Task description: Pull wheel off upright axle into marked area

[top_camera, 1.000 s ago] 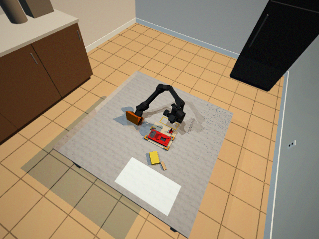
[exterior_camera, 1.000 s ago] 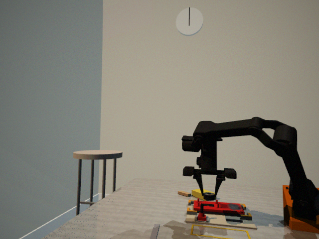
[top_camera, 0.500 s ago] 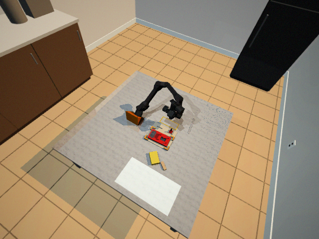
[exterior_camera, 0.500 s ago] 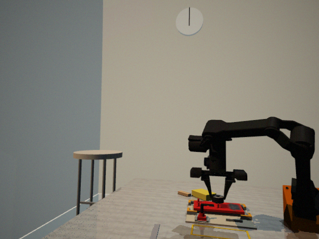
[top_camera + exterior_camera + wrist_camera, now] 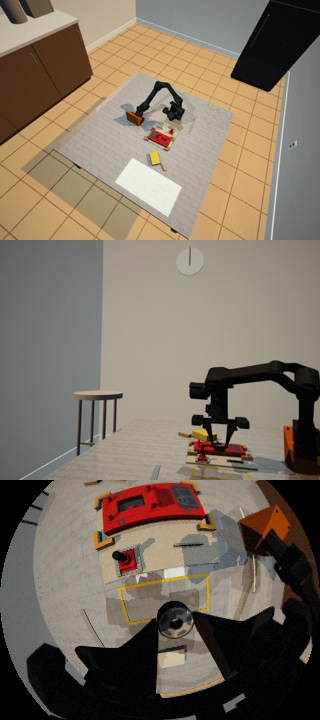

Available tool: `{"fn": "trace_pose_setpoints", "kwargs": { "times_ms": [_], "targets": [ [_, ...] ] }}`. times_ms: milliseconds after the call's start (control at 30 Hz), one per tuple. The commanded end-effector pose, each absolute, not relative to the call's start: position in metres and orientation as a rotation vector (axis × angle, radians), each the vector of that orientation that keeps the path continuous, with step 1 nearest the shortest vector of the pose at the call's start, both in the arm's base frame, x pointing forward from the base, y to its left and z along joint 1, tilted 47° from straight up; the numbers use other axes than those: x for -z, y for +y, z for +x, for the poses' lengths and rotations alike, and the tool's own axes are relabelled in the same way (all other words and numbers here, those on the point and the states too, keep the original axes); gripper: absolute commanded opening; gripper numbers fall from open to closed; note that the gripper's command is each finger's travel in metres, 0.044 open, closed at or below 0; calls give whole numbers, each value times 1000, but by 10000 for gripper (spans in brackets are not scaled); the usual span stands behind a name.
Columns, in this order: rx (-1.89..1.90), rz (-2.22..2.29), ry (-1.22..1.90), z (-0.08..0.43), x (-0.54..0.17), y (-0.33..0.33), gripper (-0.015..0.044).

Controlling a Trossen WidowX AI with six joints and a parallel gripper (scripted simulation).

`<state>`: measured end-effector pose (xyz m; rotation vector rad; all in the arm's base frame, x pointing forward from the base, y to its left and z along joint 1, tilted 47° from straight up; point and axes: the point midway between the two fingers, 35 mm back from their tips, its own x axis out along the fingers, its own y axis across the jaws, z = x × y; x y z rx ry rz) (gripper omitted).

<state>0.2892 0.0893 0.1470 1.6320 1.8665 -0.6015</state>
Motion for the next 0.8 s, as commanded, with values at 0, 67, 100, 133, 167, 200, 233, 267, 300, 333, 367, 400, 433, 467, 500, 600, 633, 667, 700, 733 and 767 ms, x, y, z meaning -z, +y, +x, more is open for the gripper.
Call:
{"fn": "trace_pose_setpoints", "kwargs": {
  "times_ms": [0,67,100,133,167,200,233,267,300,333,367,400,433,467,500,600,633,667,700,733,767],
  "targets": [
    [597,1635,1861,289,-138,101,0],
    [598,1635,1860,289,-131,108,0],
    [597,1635,1860,289,-128,112,0],
    [597,1635,1860,288,-124,115,0],
    [597,1636,1860,288,-121,119,0],
    [596,1636,1860,287,-118,123,0],
    [596,1636,1860,287,-115,126,0],
    [595,1637,1861,286,-112,130,0],
    [595,1637,1861,286,-109,133,0],
    [594,1638,1862,285,-105,137,0],
    [593,1638,1863,284,-102,141,0],
    [592,1639,1864,283,-99,144,0],
    [591,1640,1865,282,-97,147,0],
    [590,1640,1865,281,-96,149,0],
    [590,1640,1866,281,-95,149,0],
    [590,1640,1866,281,-95,149,0],
    [596,1629,1872,281,-97,146,26],
    [596,1629,1872,281,-97,146,52],
    [596,1629,1872,281,-97,146,79],
    [596,1629,1872,281,-97,146,105],
    [596,1629,1872,281,-97,146,131]
  ]
}}
